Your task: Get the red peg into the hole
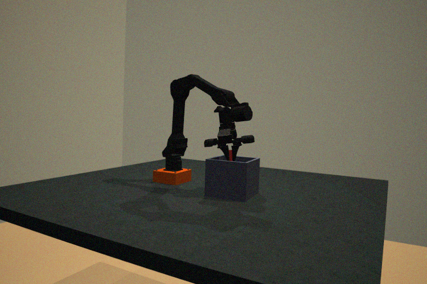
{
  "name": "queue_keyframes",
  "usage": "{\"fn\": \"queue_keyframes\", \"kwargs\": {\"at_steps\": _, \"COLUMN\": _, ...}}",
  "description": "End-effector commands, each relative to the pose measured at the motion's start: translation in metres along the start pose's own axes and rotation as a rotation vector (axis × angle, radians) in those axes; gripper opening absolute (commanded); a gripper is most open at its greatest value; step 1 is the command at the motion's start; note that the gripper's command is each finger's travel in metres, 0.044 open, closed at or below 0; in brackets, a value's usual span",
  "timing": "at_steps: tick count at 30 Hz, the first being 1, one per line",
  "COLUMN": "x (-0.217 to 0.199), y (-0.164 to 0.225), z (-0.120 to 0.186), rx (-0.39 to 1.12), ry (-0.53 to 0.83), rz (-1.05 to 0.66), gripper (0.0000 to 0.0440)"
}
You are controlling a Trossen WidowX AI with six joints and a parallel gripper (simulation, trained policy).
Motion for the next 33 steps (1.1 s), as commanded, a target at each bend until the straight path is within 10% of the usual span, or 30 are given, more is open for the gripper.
{"fn": "queue_keyframes", "kwargs": {"at_steps": 1, "x": 0.002, "y": -0.003, "z": -0.009, "rx": 0.010, "ry": -0.004, "rz": 0.012, "gripper": 0.0000}}
{"fn": "queue_keyframes", "kwargs": {"at_steps": 12, "x": 0.005, "y": -0.008, "z": -0.038, "rx": 0.024, "ry": 0.011, "rz": 0.058, "gripper": 0.0000}}
{"fn": "queue_keyframes", "kwargs": {"at_steps": 20, "x": 0.004, "y": -0.010, "z": -0.051, "rx": 0.034, "ry": 0.051, "rz": 0.085, "gripper": 0.0120}}
{"fn": "queue_keyframes", "kwargs": {"at_steps": 33, "x": 0.007, "y": -0.023, "z": -0.037, "rx": 0.098, "ry": 0.030, "rz": 0.072, "gripper": 0.0133}}
Point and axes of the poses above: the point midway between the two fingers, 35 mm back from their tips, its own z axis back along the fingers, its own x axis across the jaws, y = z × x, the point moved 5 cm from there along z, back along the fingers, and after that the axes turned 11 degrees about z, right-handed, at the moved point
